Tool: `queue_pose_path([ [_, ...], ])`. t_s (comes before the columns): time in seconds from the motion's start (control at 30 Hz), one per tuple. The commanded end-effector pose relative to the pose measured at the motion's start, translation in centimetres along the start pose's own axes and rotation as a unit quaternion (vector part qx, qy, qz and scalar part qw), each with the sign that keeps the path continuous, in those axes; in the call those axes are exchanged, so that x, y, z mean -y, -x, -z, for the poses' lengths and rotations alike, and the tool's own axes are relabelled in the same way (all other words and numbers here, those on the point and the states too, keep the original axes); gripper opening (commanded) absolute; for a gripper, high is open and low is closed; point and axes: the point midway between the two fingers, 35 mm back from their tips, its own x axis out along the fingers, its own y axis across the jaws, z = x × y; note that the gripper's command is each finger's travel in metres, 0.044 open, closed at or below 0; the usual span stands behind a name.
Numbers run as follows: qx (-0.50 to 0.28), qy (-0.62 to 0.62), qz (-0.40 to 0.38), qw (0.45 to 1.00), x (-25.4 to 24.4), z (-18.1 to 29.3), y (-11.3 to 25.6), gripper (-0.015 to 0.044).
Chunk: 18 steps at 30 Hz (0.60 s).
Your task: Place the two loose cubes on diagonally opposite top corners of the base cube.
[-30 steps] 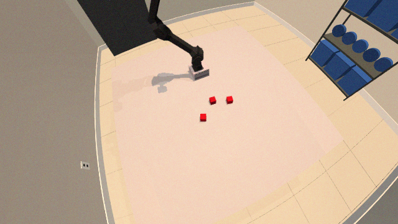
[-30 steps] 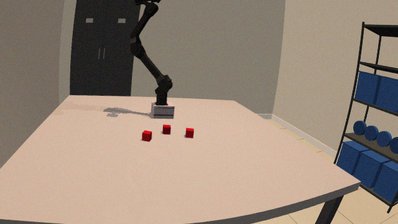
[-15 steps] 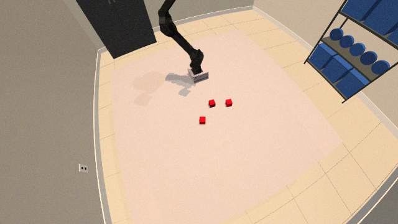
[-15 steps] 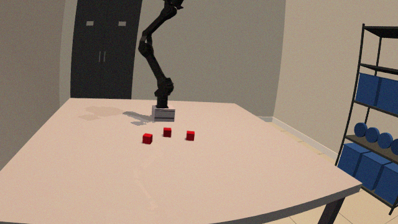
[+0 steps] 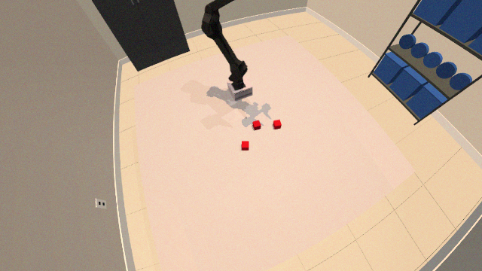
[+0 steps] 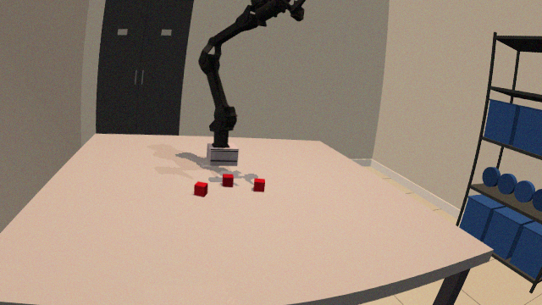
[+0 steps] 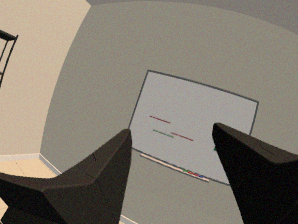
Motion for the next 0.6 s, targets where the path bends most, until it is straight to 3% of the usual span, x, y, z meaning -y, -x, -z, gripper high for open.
queue_pose_path([
  [0.0, -0.085, 0.07, -0.027, 0.994, -1.5, 5.9, -1.5, 0.0265],
  [0.27, -0.242, 0.179, -0.09, 0.949, -2.7, 17.1, -1.9, 0.0265],
  [0.57, -0.401, 0.254, -0.187, 0.86, -2.8, 29.0, 1.4, 0.0265],
])
